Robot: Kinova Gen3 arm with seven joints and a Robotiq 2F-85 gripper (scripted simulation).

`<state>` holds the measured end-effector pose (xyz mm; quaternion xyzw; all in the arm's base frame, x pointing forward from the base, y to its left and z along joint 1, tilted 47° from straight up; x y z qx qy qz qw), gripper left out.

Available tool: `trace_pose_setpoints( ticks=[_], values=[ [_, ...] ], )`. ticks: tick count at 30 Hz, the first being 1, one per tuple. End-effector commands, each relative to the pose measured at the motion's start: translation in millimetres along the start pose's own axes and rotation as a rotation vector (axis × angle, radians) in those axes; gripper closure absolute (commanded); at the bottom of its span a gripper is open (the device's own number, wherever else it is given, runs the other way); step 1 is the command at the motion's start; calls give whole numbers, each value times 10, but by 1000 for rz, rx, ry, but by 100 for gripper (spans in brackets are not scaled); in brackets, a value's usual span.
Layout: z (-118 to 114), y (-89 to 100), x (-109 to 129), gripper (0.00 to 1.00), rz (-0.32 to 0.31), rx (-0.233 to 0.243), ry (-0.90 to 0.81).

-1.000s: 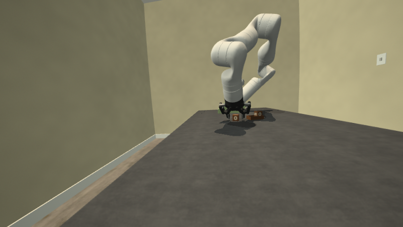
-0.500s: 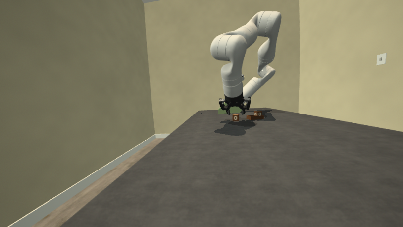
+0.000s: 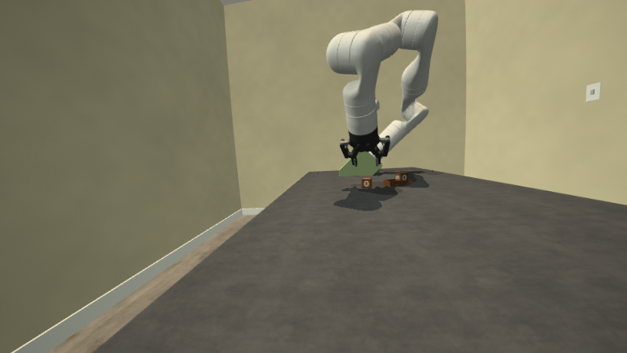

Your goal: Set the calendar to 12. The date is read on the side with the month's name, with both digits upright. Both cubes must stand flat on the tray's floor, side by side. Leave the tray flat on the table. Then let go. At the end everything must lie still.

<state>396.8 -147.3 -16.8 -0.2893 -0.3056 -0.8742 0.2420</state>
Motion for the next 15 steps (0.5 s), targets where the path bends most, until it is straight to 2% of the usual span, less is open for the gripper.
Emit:
trace_pose_setpoints(
  ticks=[1,15],
  values=[
    [-6,66,43,33,-10,1,-1],
    [-9,81,67,33,-21,-1,0]
  ],
)
Point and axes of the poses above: the point where the finger pads meet when closed, its own y axis back along the fingers, its own z axis across the jaws, x = y × z, the point moved 8 cm from there along y, back along the fingers, and after that the axes turned 7 degrees about -y, right-handed, at the moved point
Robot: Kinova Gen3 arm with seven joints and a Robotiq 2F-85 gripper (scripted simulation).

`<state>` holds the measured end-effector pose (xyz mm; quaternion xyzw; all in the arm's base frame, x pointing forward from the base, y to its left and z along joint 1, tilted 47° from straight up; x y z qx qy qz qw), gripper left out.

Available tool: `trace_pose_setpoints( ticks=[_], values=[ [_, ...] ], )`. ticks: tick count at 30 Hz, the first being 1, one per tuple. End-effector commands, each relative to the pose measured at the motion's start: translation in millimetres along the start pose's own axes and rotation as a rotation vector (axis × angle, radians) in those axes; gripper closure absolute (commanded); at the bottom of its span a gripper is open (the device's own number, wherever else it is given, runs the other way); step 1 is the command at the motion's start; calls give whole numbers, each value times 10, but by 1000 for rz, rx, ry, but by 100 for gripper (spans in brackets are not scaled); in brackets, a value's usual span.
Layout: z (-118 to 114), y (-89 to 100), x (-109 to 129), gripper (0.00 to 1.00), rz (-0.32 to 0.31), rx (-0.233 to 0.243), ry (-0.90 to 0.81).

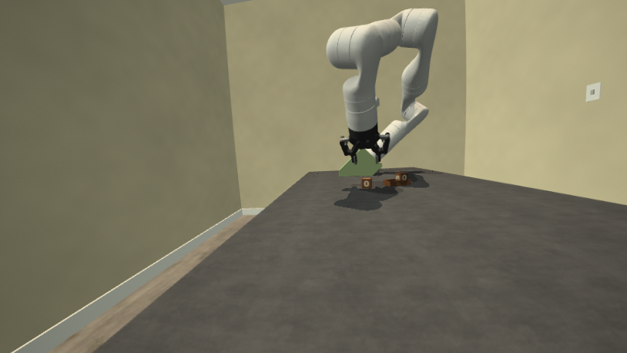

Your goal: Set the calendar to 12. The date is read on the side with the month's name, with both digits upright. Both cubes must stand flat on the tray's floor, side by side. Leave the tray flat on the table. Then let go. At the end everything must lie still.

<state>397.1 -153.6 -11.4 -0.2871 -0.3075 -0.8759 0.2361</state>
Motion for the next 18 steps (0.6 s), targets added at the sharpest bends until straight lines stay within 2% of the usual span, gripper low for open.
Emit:
trace_pose_setpoints(
  ticks=[1,7,18],
  values=[
    [-4,15,22,33,-12,-2,0],
    [-8,12,49,33,-47,-8,2],
    [-24,-4,181,33,-194,-26,3]
  ],
)
Point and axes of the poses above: the point where the finger pads meet when closed, its own y axis back along the fingers, its own z axis across the jaws, x = y × z, the point moved 8 cm from there along y, back along the fingers, and after that the axes turned 7 degrees about -y, right-handed, at the moved point
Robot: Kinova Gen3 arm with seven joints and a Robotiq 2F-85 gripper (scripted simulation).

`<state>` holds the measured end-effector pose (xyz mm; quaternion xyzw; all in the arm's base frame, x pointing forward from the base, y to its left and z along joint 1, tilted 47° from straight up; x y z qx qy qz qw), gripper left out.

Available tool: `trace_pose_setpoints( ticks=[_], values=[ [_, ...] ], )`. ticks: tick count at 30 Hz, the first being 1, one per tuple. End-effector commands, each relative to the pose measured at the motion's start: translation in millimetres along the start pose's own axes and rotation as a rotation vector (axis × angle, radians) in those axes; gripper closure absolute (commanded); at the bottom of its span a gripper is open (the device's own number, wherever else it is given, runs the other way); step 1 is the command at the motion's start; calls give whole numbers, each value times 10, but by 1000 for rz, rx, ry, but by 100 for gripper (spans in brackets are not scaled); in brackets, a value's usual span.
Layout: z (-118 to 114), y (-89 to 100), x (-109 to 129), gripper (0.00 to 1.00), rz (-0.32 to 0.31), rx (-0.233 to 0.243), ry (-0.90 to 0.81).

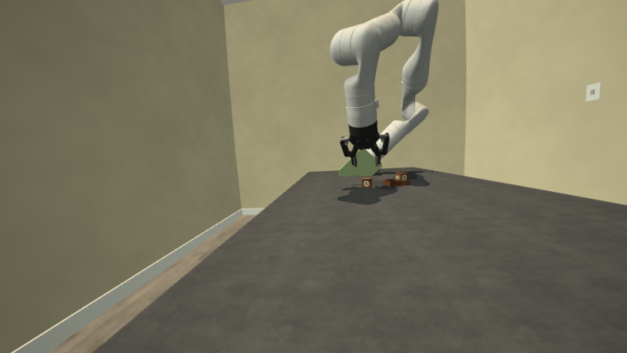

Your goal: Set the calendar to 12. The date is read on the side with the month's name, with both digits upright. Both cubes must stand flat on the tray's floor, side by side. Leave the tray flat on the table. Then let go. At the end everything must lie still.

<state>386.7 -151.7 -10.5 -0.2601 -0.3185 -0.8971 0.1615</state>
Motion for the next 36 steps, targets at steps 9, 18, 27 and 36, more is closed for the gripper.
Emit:
trace_pose_setpoints(
  ticks=[9,18,27,36],
  values=[
    [-7,83,152,33,-86,-5,-9],
    [-8,82,162,33,-96,-7,-9],
    [-12,71,200,33,-148,-17,-4],
    [-24,46,309,33,-275,-34,-2]
  ],
)
Point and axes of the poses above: the point where the finger pads meet when closed, its own y axis back along the fingers, its own z axis across the jaws, x = y × z, the point moved 8 cm from there along y, back along the fingers, and after that the axes turned 7 degrees about -y, right-handed, at the moved point
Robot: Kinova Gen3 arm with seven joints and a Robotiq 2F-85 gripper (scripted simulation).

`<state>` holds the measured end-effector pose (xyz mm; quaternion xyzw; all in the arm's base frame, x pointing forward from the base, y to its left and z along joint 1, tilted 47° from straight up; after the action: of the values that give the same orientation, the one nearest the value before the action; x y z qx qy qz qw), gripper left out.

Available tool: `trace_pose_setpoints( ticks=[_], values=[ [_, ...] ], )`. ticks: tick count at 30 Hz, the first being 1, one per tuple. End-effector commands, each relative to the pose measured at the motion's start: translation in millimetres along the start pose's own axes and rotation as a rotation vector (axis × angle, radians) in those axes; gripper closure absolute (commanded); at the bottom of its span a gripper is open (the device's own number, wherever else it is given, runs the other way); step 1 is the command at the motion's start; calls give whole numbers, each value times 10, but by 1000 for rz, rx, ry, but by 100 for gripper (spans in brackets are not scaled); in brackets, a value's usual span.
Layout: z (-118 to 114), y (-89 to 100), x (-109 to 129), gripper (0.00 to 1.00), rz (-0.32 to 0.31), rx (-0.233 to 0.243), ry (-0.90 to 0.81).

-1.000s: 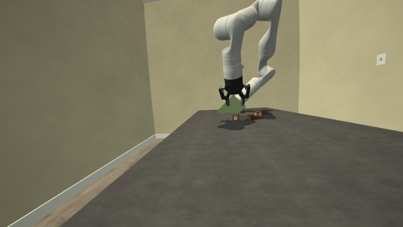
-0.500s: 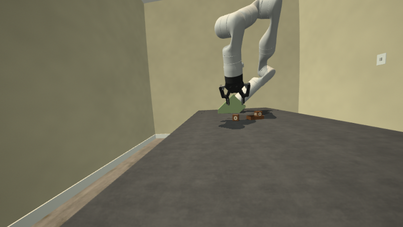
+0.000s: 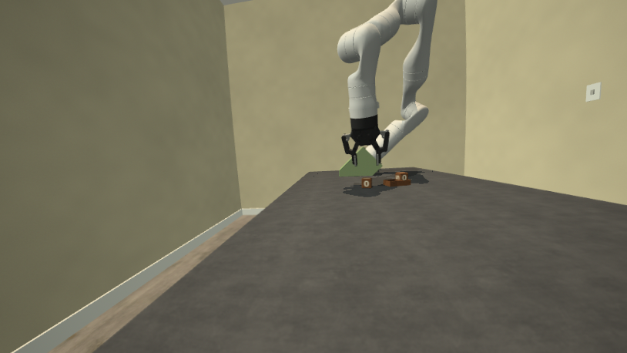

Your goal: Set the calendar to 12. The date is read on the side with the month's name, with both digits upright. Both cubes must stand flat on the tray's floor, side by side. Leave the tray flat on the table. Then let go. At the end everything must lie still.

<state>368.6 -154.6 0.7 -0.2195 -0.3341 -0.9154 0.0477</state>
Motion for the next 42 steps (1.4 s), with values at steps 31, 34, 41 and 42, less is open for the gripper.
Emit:
trace_pose_setpoints(
  ticks=[31,34,41,42],
  values=[
    [-26,53,226,33,-200,-26,-5],
    [-29,44,262,33,-243,-33,-4],
    [-37,32,327,33,-310,-37,-6],
    [-39,30,339,33,-321,-37,-7]
  ],
)
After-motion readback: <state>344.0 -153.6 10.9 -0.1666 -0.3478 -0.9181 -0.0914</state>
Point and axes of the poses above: the point where the finger pads meet when closed, its own y axis back along the fingers, its own z axis across the jaws, x = y × z, the point moved 8 cm from there along y, back along the fingers, and after that the axes turned 7 degrees about -y, right-handed, at the moved point
